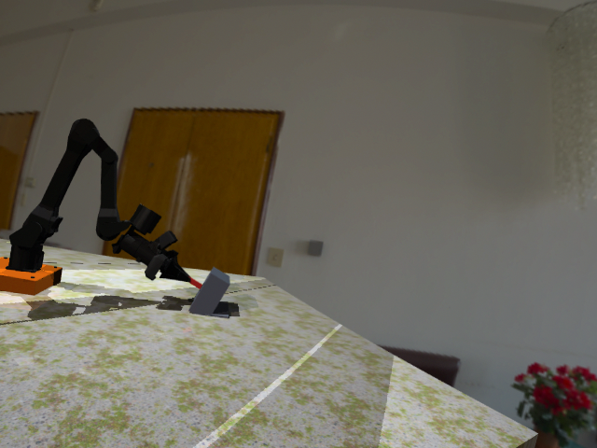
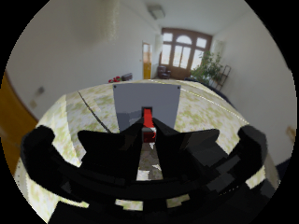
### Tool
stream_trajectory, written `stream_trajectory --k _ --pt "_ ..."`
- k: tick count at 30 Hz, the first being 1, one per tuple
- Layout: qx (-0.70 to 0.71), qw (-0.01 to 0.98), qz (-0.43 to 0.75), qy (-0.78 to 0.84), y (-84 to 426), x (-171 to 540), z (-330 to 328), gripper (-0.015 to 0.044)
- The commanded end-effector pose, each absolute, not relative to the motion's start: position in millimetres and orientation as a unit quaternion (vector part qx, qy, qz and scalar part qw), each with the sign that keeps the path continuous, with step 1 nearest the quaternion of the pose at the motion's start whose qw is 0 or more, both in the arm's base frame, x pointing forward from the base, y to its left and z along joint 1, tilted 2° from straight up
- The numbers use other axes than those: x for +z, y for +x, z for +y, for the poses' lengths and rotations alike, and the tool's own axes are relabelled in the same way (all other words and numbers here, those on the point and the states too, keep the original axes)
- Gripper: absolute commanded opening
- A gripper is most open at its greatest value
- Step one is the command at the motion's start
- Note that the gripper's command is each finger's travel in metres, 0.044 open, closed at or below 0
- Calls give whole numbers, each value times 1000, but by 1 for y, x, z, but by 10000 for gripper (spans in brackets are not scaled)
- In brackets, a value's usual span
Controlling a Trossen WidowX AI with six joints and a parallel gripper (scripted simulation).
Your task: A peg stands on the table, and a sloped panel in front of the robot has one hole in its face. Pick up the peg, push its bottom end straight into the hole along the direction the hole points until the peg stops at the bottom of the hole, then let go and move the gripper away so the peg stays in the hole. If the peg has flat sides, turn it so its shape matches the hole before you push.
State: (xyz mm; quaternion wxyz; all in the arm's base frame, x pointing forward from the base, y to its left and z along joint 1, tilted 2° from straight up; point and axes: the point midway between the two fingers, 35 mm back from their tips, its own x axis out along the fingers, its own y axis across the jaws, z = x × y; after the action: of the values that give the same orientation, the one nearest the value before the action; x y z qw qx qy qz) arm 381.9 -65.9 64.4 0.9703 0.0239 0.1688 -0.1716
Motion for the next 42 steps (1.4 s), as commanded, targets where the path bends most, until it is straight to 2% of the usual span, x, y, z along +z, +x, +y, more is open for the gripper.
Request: stream_trajectory --k 1,42 --pt "-170 971 166 22 385 65 -66 0" --pt "-170 971 165 22 401 61 -72 0"
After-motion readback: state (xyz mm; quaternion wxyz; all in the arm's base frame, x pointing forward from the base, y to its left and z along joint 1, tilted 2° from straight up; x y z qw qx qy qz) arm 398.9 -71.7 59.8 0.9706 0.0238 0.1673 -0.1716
